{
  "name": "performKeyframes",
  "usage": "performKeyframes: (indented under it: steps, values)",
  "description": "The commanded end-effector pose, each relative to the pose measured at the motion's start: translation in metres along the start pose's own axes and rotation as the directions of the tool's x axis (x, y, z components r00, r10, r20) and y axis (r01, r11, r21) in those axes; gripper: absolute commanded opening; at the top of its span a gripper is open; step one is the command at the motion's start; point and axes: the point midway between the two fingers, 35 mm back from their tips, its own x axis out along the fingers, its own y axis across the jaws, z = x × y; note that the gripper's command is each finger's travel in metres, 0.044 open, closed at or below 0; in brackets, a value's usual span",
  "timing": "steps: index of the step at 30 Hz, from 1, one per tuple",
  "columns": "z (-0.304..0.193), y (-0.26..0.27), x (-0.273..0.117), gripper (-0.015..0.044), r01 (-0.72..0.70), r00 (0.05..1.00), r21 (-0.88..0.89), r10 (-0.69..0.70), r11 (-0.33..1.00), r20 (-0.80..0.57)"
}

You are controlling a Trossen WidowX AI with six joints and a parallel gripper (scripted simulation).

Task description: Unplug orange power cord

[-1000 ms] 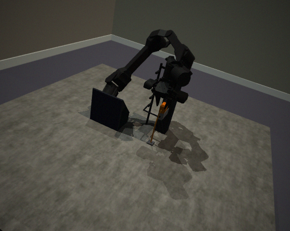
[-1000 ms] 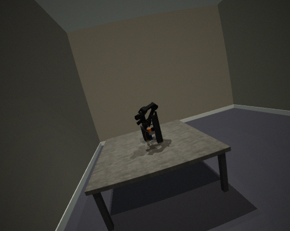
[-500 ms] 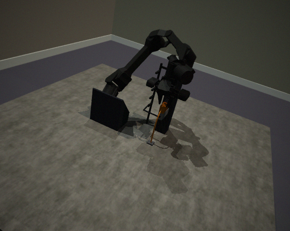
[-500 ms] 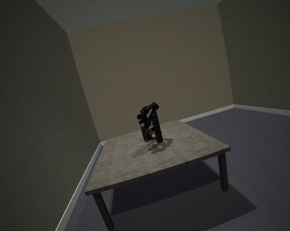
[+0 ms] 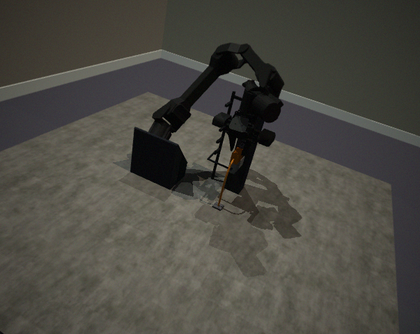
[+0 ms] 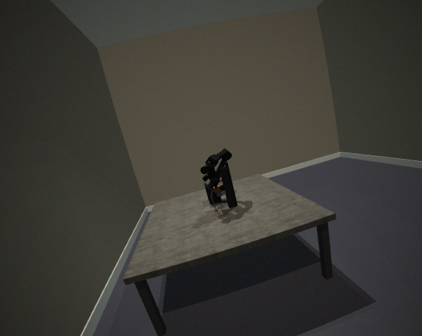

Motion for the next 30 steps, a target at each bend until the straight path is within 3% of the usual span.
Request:
performKeyframes:
  steps: [1, 4, 7, 17, 30]
  values:
    - [-0.002, 0.0, 0.005, 0.016, -0.005, 1.0, 0.002, 0.005, 1.0, -0.002]
    - [-0.002, 0.0, 0.006, 0.016, -0.005, 1.0, 0.002, 0.005, 1.0, -0.002]
    - [0.0, 0.0, 0.005, 0.0081, 0.002, 1.0, 0.0, -0.002, 1.0, -0.001]
    - [0.0, 0.0, 0.005, 0.0, 0.002, 1.0, 0.0, -0.002, 1.0, -0.001]
    - [0.018, 0.001, 0.004, 0.0, 0.0, 1.0, 0.001, 0.0, 1.0, 0.001]
